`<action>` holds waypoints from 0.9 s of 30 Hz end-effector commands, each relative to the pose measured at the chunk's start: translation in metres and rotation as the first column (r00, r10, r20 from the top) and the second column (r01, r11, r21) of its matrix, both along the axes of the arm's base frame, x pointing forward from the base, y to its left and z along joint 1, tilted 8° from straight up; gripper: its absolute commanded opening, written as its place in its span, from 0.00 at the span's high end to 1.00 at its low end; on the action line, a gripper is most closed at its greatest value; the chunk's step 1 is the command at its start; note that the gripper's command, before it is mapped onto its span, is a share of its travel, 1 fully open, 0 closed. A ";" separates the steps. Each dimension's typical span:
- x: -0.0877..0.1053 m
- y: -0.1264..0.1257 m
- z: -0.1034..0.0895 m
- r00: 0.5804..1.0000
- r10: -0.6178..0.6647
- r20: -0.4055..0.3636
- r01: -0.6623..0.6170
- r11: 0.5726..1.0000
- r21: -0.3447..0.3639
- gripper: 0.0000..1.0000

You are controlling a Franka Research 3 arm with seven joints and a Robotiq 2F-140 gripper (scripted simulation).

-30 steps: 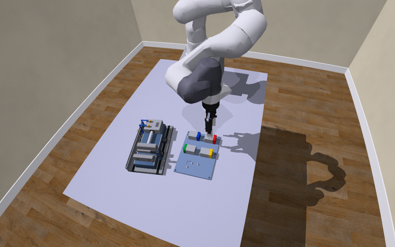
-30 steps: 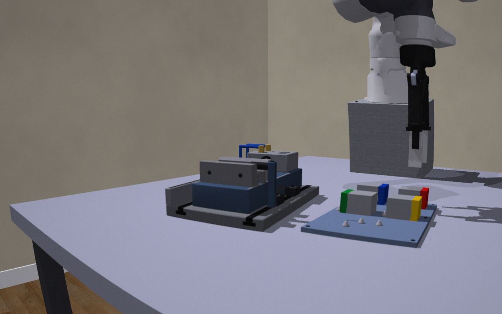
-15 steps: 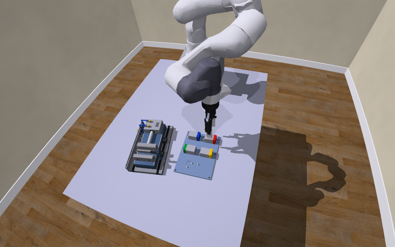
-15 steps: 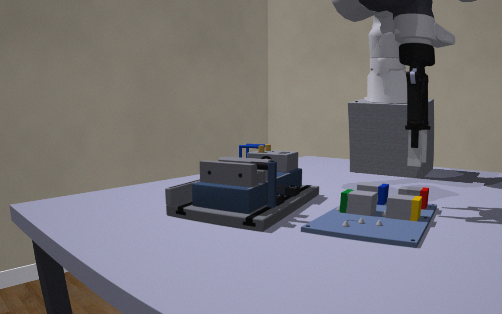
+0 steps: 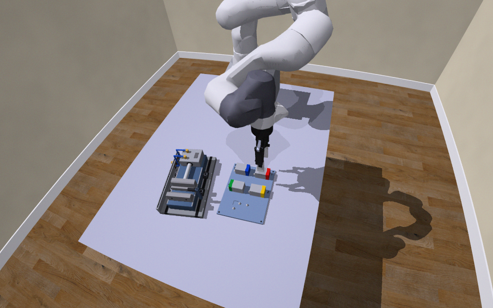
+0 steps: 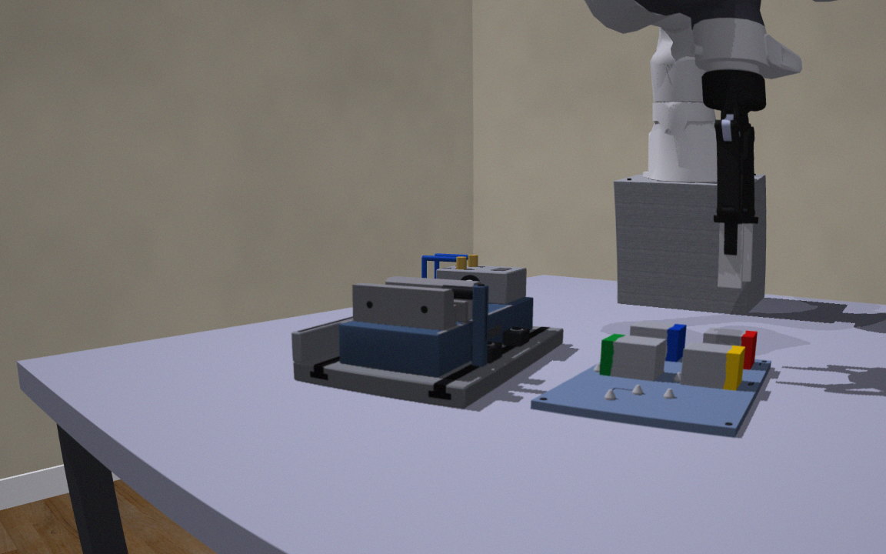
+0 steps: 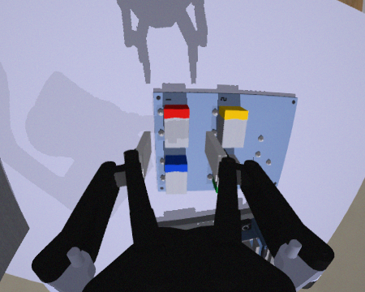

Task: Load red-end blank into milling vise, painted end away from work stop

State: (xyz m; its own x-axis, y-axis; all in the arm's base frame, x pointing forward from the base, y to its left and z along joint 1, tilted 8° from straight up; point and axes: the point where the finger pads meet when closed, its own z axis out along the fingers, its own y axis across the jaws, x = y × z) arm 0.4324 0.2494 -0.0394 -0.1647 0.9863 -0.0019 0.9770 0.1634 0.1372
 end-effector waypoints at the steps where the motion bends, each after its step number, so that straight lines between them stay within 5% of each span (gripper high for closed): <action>1: -0.001 -0.001 0.002 1.000 0.005 -0.003 -0.005 1.000 -0.001 0.56; 27: -0.001 -0.001 0.005 1.000 0.002 -0.002 -0.002 1.000 -0.001 0.56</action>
